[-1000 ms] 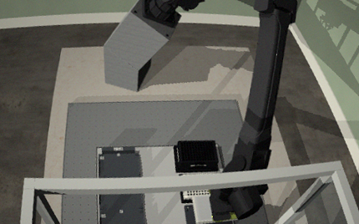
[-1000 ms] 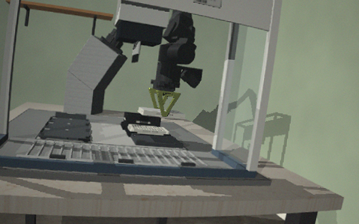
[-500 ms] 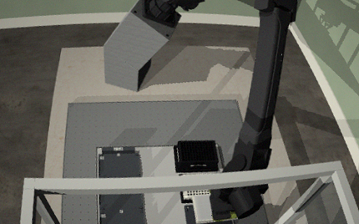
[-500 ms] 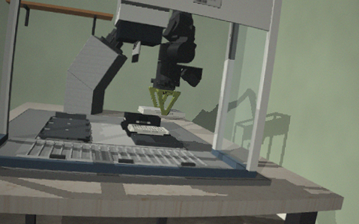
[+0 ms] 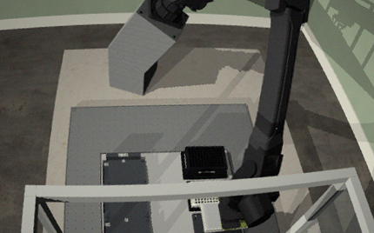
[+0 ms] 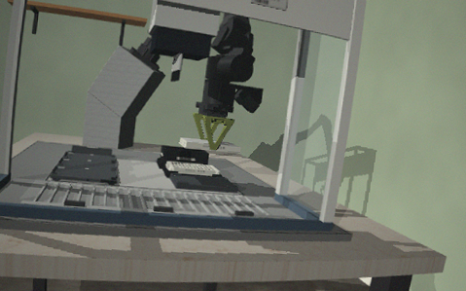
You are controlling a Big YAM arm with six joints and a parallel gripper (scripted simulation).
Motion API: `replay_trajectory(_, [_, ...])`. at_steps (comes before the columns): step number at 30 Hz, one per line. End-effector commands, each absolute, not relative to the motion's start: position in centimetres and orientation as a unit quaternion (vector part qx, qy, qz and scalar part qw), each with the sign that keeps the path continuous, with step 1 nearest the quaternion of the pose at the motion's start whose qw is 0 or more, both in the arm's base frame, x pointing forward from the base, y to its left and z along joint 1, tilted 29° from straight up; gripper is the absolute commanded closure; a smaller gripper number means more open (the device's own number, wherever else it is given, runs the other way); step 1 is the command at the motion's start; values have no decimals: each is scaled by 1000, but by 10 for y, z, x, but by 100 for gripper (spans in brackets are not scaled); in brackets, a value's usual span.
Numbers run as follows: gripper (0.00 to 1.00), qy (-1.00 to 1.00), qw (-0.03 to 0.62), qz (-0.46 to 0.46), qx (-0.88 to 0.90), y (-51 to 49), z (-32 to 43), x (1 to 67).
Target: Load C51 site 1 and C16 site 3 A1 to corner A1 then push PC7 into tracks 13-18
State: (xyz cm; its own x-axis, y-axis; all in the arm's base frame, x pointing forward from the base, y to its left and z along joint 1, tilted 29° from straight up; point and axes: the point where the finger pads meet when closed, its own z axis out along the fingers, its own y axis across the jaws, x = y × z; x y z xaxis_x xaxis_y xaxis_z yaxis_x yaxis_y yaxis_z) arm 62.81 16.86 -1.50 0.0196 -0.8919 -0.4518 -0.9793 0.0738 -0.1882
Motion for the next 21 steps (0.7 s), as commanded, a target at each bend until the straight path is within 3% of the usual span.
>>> replay_trajectory(1, [100, 698, 248, 83, -667, 150, 6, 637])
replay_trajectory(3, [100, 700, 235, 93, -669, 142, -22, 631])
replay_trajectory(21, [100, 693, 254, 76, -670, 85, -31, 651])
